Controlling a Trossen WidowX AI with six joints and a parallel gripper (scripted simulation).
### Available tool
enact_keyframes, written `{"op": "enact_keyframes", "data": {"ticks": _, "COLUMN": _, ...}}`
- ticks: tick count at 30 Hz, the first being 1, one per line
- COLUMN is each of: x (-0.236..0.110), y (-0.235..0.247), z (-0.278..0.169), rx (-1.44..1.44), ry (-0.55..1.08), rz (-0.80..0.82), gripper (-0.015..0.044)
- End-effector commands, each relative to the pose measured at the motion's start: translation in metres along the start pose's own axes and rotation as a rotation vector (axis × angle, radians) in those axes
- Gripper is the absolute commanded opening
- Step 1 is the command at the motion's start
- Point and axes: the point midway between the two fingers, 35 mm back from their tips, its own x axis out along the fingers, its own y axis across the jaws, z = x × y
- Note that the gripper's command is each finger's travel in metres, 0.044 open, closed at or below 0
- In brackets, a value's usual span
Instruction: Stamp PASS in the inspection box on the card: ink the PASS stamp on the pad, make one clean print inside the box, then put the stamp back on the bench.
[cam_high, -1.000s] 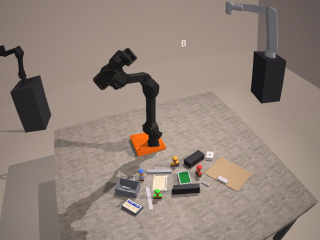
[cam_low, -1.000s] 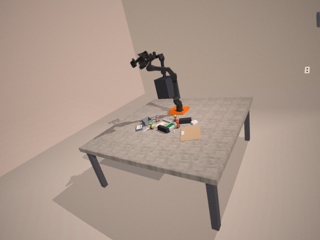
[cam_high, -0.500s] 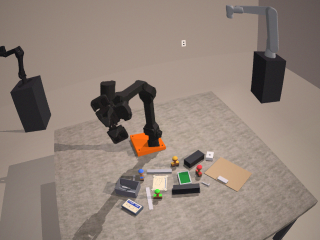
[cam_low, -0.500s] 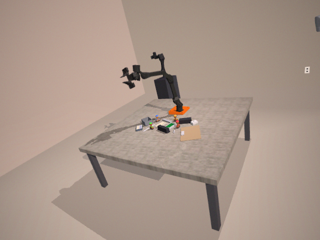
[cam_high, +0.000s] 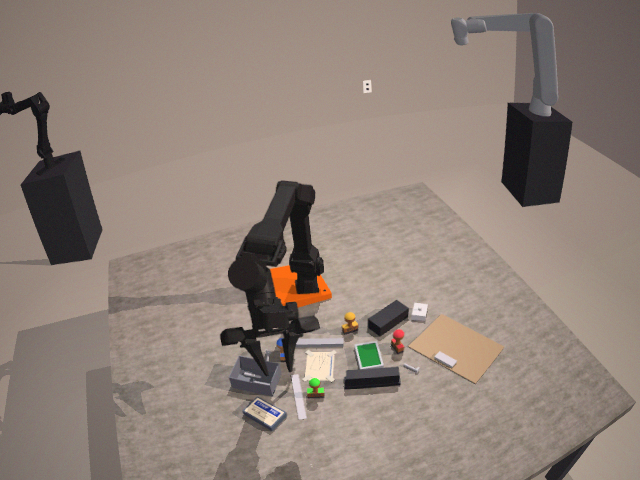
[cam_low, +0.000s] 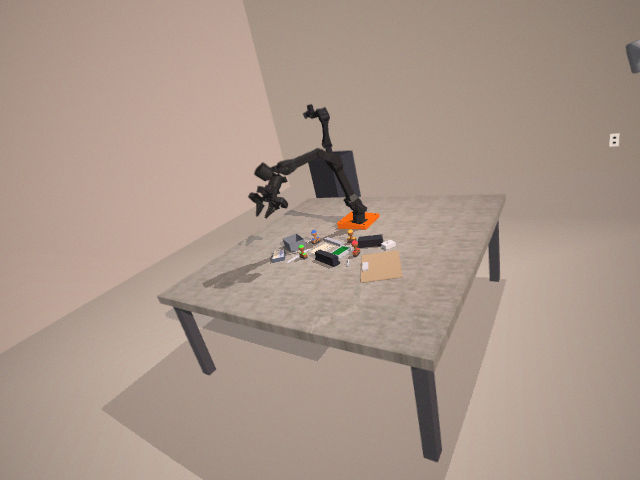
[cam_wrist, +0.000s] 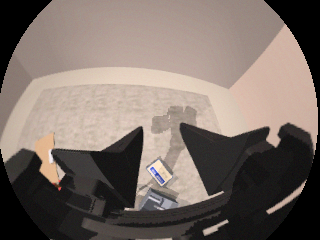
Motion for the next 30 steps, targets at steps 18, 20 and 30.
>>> {"op": "enact_keyframes", "data": {"ticks": 18, "x": 0.026, "y": 0.119, "z": -0.138, "rx": 0.495, "ry": 0.875, "rz": -0.005, "gripper": 0.0216}}
{"op": "enact_keyframes", "data": {"ticks": 20, "x": 0.026, "y": 0.119, "z": -0.138, "rx": 0.495, "ry": 0.875, "rz": -0.005, "gripper": 0.0216}}
{"op": "enact_keyframes", "data": {"ticks": 30, "x": 0.035, "y": 0.121, "z": -0.147, "rx": 0.495, "ry": 0.875, "rz": -0.005, "gripper": 0.0216}}
